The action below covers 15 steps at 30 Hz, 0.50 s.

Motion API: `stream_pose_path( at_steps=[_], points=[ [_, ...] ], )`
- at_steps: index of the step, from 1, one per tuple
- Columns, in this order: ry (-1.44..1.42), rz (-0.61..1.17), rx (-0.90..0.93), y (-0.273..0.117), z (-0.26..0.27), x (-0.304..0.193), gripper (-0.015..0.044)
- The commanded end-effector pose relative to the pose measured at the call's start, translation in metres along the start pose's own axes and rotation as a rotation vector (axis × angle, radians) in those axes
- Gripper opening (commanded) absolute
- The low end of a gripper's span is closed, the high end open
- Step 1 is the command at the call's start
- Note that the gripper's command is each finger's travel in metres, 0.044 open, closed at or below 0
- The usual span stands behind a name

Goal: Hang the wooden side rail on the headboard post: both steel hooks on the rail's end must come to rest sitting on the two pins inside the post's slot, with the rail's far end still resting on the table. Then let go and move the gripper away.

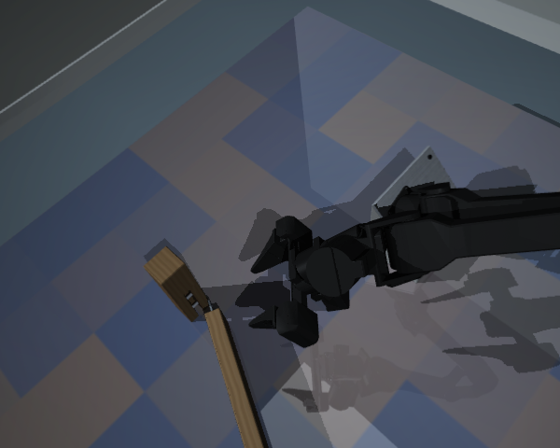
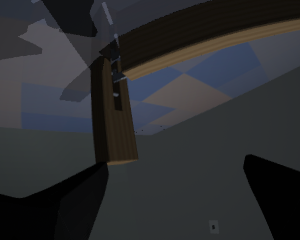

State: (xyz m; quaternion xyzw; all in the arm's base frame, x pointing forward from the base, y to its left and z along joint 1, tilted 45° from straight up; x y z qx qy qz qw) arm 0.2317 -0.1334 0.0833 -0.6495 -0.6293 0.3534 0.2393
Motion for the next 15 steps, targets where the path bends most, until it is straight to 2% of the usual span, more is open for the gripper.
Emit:
stream_pose_path(
  at_steps=[1,11,15],
  points=[
    [-0.091,-0.098,0.021,0.02,0.014,-0.011,0.044],
    [-0.317,-0.33,-0.077,0.071,0.066,-0.037,0.044],
    [-0.343,-0.354,-0.108,0.078,0.076,-0.04,0.044]
  ],
)
Point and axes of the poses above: the point midway between the two fingers, 35 mm back from their tips, its own y axis out along the fingers, its own z axis across the jaws, x = y × z, the point moved 6 cm from there along -y, back along the fingers, and after that the axes turned 9 degrees about y, right-handed, at the moved point
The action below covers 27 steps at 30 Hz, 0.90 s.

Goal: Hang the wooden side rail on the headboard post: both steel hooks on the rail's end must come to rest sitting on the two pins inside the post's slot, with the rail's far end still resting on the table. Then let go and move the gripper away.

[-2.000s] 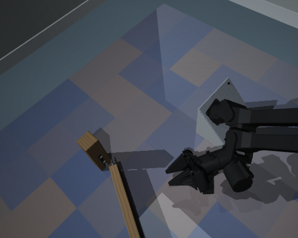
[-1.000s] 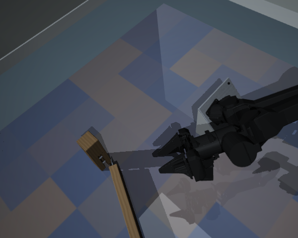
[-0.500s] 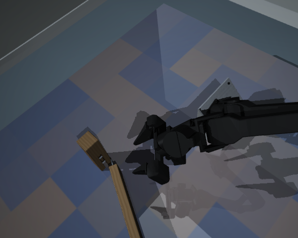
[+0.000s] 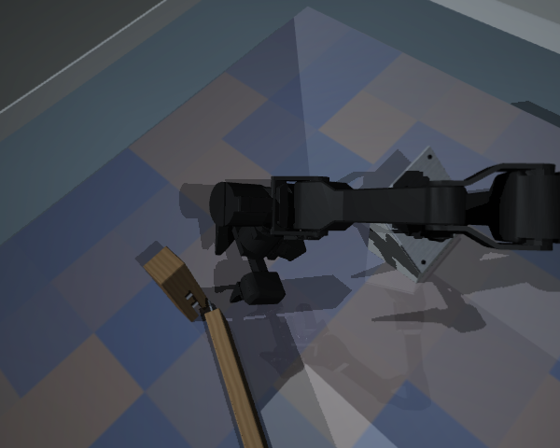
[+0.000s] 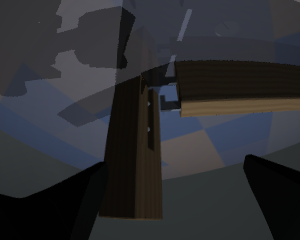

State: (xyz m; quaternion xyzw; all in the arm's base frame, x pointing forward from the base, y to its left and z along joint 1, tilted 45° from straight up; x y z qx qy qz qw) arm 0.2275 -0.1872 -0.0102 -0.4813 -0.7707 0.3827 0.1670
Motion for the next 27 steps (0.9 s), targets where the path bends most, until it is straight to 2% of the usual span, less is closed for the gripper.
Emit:
stream_pose_path(
  at_steps=[1,21,27],
  points=[
    [-0.029,-0.017,-0.029,0.0044,0.0066,-0.0013,0.044],
    [-0.016,-0.018,-0.026,0.0045,0.0064,-0.0011,0.044],
    [0.405,-0.011,0.046,0.0086,0.0001,0.0027,0.044]
  ],
)
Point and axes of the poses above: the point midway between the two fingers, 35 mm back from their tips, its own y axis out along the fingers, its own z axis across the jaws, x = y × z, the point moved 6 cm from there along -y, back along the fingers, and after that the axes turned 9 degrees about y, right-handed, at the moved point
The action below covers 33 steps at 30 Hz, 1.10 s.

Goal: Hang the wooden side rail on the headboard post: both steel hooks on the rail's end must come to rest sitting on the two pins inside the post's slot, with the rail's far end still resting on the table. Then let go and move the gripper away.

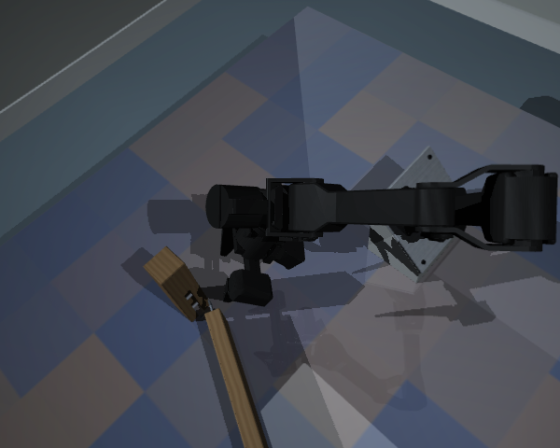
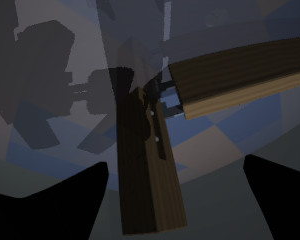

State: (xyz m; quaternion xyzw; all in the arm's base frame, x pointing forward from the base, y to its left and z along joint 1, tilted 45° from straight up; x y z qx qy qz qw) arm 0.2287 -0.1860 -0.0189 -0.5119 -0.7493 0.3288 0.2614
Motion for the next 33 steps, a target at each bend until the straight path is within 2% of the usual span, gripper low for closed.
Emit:
stream_pose_path(
  at_steps=[1,17,23,33],
  points=[
    [0.256,0.019,0.04,0.002,-0.005,0.003,0.044],
    [1.509,0.244,0.11,0.01,-0.021,0.019,0.044],
    [1.97,0.369,0.05,0.012,-0.026,0.025,0.044],
    [2.5,0.517,-0.112,0.013,-0.034,0.032,0.044]
  ],
)
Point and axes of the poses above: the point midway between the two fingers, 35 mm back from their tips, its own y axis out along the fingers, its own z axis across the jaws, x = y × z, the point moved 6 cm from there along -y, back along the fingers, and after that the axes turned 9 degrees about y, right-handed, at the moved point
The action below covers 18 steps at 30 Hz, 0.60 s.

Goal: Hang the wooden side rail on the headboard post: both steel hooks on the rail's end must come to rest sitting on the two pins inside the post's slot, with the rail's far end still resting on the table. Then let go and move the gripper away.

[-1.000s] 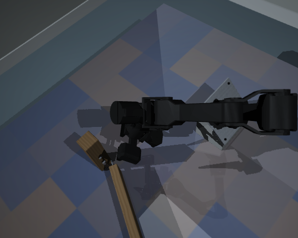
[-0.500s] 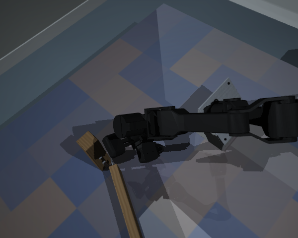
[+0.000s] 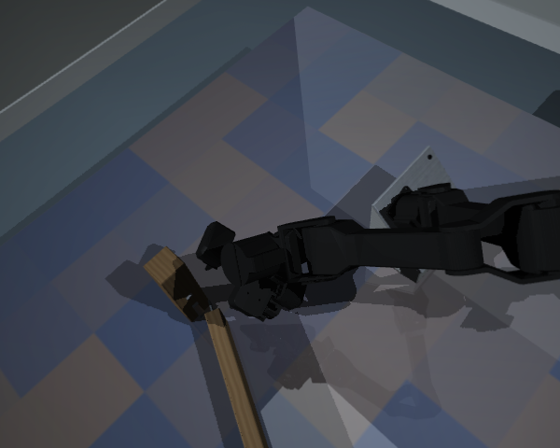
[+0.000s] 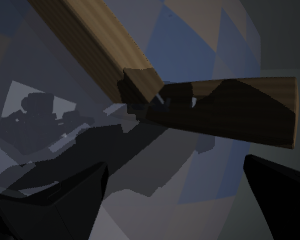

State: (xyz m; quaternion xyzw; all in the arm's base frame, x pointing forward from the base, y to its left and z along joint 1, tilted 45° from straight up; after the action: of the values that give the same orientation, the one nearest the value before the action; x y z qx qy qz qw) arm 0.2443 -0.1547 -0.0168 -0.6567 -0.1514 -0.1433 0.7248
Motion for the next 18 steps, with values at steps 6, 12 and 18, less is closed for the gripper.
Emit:
stream_pose_path(
  at_steps=[6,12,18],
  points=[
    [1.028,-0.022,-0.18,-0.0087,0.016,0.0126,0.044],
    [1.364,-0.072,-0.229,-0.0102,0.021,0.015,0.044],
    [1.429,-0.083,-0.235,-0.0105,0.0218,0.0154,0.044]
  ],
)
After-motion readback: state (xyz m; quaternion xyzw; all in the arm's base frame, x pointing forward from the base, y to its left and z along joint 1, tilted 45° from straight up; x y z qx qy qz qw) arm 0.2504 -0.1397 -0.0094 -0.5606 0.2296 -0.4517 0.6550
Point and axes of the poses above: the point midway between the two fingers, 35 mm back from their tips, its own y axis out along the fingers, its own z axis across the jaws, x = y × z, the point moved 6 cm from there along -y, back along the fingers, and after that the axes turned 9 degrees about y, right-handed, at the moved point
